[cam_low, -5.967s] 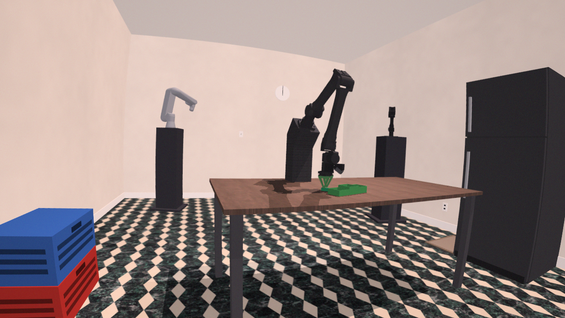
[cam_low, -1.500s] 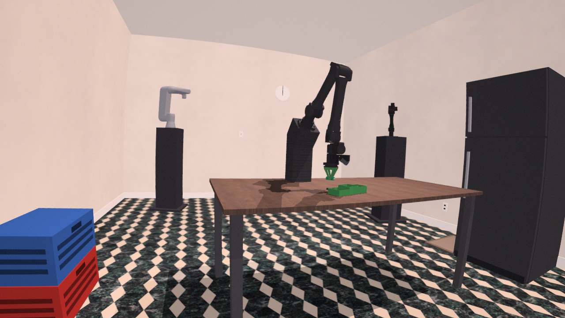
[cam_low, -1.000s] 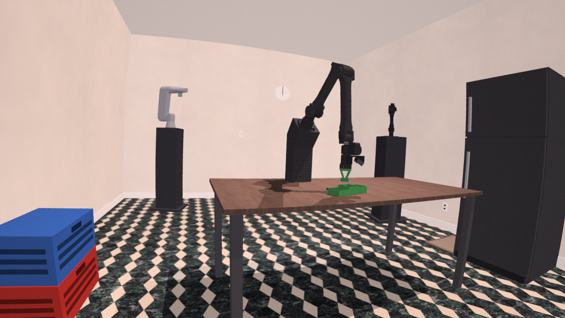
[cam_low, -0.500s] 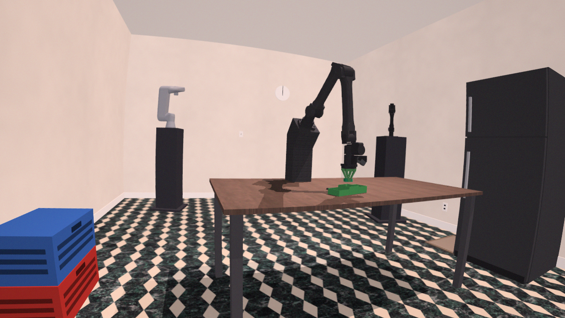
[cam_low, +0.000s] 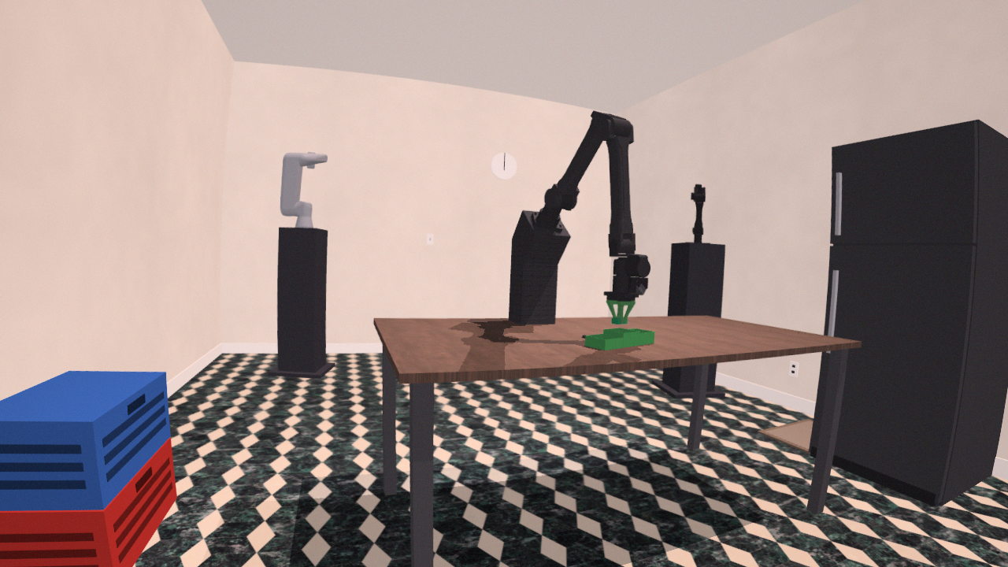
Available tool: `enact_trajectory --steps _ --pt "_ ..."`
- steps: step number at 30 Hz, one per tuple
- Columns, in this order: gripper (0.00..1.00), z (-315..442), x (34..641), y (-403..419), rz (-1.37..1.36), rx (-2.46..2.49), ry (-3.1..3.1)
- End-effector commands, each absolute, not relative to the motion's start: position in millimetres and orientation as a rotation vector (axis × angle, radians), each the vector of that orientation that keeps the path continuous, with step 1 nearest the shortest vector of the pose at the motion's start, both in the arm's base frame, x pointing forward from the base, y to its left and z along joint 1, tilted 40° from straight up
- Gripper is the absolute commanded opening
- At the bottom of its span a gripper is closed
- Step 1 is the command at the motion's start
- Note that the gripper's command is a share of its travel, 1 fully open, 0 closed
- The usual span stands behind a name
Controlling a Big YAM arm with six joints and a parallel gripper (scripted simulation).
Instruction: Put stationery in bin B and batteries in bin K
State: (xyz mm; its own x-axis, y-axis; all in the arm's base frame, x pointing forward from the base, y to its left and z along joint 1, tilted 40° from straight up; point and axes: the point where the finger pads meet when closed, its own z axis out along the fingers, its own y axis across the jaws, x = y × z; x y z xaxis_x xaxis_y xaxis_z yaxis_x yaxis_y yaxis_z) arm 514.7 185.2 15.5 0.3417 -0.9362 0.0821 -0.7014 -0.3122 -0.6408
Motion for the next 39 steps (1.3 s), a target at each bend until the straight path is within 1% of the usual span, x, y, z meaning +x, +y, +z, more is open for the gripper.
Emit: enact_trajectory --steps 1,13,14,25,27,39 --pt "0.21 7 512 180 -0.637 -2.212 1.350" --pt "0.21 22 519 187 -0.650 -2.181 1.338" --pt "0.21 13 516 181 -0.643 -2.205 1.347" --pt "0.21 12 516 180 -0.642 -2.202 1.351" --pt "0.21 13 526 182 -0.658 -2.184 1.342" --pt "0.21 -3 538 185 -0.655 -2.186 1.342"
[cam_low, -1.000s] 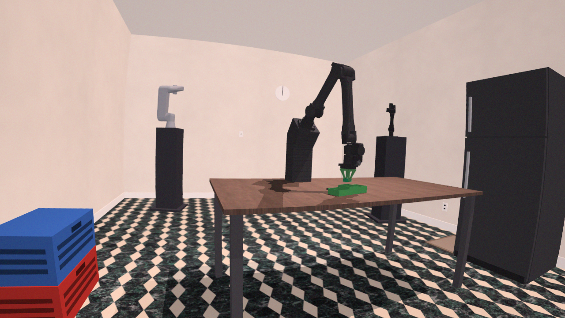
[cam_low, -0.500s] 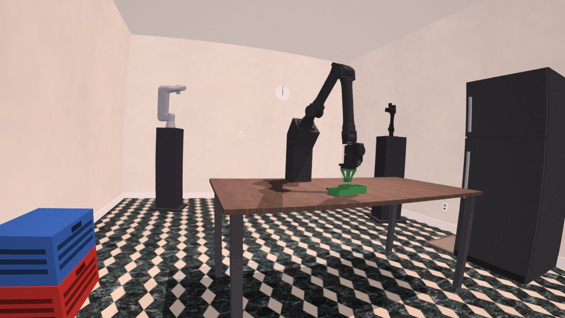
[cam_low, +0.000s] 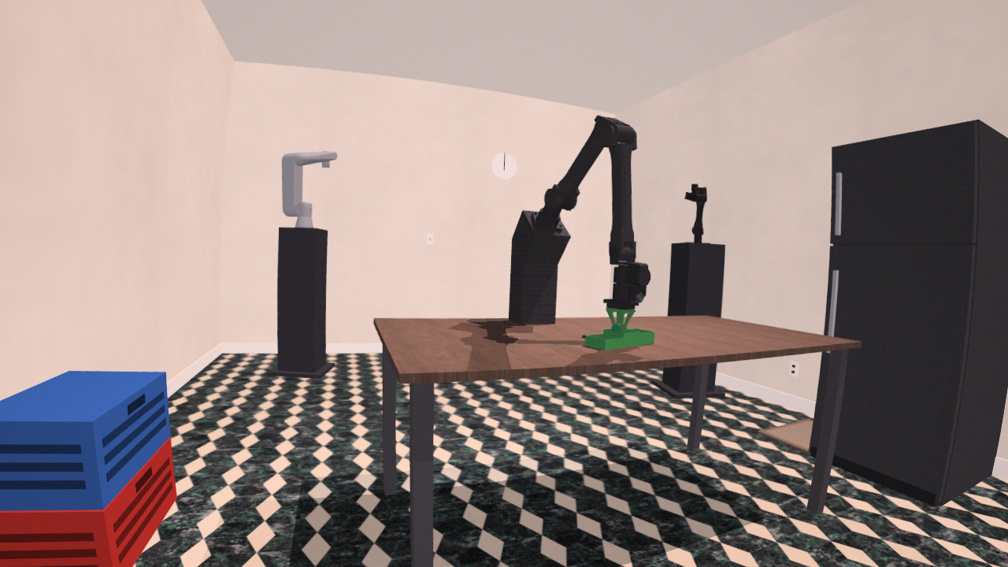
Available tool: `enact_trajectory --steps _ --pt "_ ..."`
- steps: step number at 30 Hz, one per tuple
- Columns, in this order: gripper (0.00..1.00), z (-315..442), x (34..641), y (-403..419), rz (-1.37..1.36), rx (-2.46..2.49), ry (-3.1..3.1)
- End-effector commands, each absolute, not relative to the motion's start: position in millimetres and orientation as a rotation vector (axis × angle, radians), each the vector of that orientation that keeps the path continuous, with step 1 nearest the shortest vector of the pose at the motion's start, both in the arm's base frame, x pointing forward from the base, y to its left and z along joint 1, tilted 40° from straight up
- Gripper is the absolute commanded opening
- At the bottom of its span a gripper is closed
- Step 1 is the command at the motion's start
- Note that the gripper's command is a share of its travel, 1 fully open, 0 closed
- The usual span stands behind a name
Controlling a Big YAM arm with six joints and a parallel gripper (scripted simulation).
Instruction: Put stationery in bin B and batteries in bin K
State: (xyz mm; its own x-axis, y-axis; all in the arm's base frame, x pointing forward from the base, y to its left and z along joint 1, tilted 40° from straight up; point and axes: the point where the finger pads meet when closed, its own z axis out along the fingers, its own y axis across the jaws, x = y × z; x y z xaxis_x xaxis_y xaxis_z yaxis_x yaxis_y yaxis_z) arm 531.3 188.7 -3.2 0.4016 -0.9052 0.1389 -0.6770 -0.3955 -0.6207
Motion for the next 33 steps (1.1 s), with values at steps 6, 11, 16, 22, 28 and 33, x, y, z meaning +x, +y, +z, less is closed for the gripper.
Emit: enact_trajectory --steps 6,11,16,22,28,33 --pt "0.21 -13 544 188 -0.653 -2.187 1.341" --pt "0.21 -21 542 190 -0.642 -2.200 1.344" --pt "0.21 -7 546 193 -0.653 -2.185 1.334" --pt "0.33 -4 546 195 -0.654 -2.182 1.332" --pt "0.33 -9 544 194 -0.649 -2.183 1.339" --pt "0.33 0 546 197 -0.653 -2.180 1.330"
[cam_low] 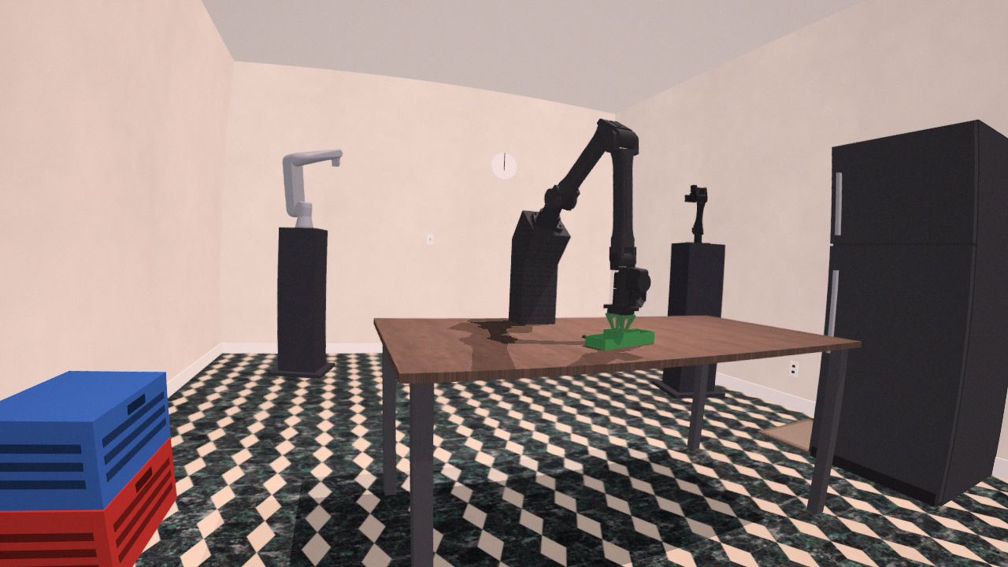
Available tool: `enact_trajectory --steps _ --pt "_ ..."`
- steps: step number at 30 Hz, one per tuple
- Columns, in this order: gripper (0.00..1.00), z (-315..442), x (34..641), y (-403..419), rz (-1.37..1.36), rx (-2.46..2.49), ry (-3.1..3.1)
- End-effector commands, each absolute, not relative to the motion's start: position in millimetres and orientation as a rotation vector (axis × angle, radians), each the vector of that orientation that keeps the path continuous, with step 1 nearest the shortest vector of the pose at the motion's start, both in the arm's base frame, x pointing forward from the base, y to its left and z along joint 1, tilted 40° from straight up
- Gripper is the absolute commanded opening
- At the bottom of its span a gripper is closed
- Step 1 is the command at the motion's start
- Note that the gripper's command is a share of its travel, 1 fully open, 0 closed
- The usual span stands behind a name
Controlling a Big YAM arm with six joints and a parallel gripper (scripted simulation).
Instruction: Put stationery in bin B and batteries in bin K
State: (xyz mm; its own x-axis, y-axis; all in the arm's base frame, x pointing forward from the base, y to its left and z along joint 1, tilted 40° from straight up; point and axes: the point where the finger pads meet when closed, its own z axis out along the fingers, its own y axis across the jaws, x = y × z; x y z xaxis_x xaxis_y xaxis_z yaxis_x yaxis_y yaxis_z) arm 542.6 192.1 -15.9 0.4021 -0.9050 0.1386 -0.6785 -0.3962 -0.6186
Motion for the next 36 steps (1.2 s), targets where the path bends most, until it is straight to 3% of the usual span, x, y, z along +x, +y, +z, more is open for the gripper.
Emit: enact_trajectory --steps 1,36 --pt "0.33 0 546 197 -0.653 -2.180 1.330" --pt "0.33 17 520 190 -0.638 -2.187 1.352"
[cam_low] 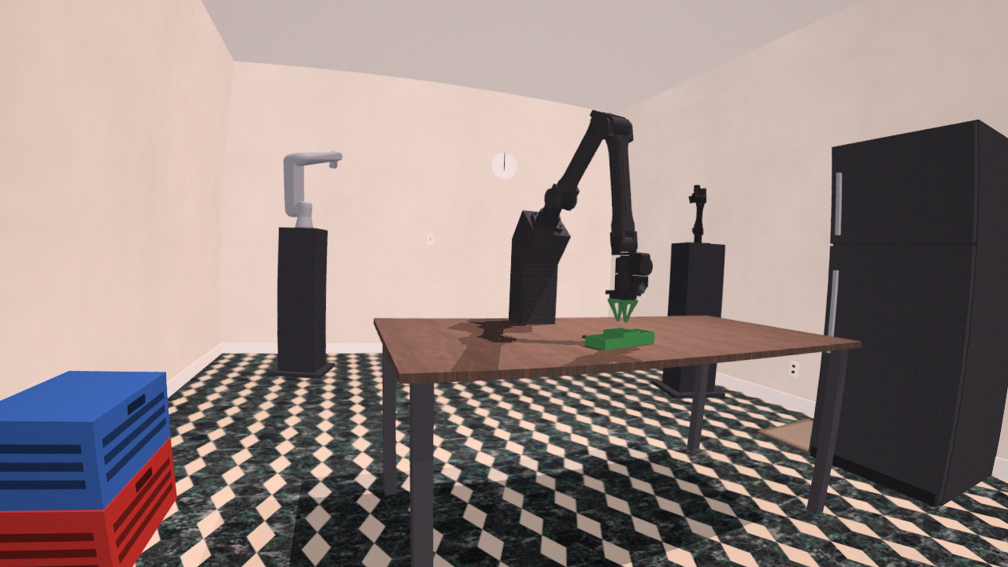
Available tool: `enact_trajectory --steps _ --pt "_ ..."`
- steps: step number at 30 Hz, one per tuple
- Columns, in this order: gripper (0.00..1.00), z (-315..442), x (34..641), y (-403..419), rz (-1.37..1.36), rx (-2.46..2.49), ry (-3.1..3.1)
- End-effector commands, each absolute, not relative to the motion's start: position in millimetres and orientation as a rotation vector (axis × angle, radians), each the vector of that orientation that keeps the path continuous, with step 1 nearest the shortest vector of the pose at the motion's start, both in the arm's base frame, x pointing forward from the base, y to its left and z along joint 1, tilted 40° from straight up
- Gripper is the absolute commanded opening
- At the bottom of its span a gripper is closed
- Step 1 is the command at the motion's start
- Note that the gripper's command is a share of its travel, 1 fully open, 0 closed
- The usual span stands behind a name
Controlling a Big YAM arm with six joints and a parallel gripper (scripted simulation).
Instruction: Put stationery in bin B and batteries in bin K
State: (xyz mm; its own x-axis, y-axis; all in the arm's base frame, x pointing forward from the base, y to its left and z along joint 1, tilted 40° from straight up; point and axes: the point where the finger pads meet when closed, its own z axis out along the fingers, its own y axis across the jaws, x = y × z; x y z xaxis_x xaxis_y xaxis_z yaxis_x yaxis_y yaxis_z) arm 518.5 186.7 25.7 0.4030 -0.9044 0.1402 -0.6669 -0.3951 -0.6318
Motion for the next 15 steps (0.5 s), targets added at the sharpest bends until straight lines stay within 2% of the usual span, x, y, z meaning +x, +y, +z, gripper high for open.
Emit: enact_trajectory --steps 1,10,11,15 --pt "0.33 16 519 190 -0.639 -2.186 1.351" --pt "0.33 22 518 188 -0.650 -2.182 1.339" --pt "1.00 30 511 188 -0.646 -2.176 1.344" --pt "1.00 39 503 190 -0.644 -2.179 1.337"
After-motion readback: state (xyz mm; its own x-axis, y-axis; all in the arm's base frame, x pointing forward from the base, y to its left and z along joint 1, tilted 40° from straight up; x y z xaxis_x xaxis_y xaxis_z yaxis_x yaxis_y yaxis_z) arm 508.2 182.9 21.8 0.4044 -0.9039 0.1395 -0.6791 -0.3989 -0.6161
